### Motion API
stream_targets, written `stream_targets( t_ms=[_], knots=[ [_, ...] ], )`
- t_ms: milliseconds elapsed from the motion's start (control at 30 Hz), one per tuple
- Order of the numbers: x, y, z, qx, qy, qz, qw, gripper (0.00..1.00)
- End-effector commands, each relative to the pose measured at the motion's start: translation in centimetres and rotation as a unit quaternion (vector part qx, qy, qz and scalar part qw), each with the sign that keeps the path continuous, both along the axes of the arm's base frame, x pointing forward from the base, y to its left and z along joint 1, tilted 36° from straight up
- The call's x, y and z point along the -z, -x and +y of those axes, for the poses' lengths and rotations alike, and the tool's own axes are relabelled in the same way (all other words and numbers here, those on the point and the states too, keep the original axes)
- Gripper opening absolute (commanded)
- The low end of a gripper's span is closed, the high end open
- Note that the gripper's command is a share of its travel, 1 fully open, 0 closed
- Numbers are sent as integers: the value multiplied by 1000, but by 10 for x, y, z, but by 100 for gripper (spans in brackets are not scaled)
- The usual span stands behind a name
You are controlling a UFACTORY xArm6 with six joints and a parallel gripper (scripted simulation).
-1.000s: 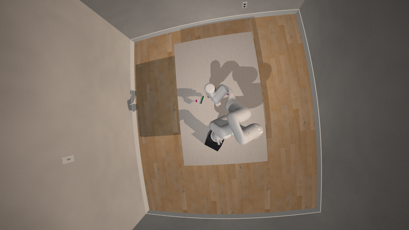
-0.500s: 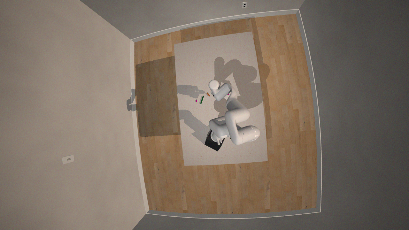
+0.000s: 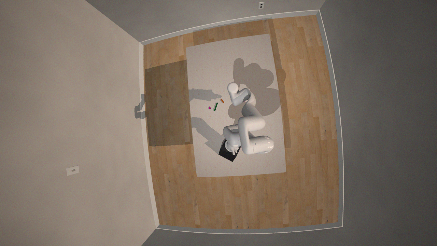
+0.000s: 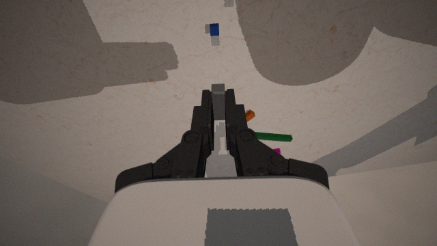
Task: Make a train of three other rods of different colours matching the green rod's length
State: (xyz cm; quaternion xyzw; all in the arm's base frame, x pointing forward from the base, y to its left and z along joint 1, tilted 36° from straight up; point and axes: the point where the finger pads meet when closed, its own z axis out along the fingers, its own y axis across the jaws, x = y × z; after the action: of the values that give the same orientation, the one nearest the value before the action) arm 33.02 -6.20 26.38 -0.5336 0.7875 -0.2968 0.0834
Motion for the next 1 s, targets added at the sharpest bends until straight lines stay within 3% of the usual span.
stream_targets(
  t_ms=[0,600,967],
  knots=[
    [-2,-1,0,-7,-1,1,1000,4],
    [1,-2,-2,-7,-1,2,1000,4],
    [30,-18,-16,-7,-1,2,1000,4]
  ],
)
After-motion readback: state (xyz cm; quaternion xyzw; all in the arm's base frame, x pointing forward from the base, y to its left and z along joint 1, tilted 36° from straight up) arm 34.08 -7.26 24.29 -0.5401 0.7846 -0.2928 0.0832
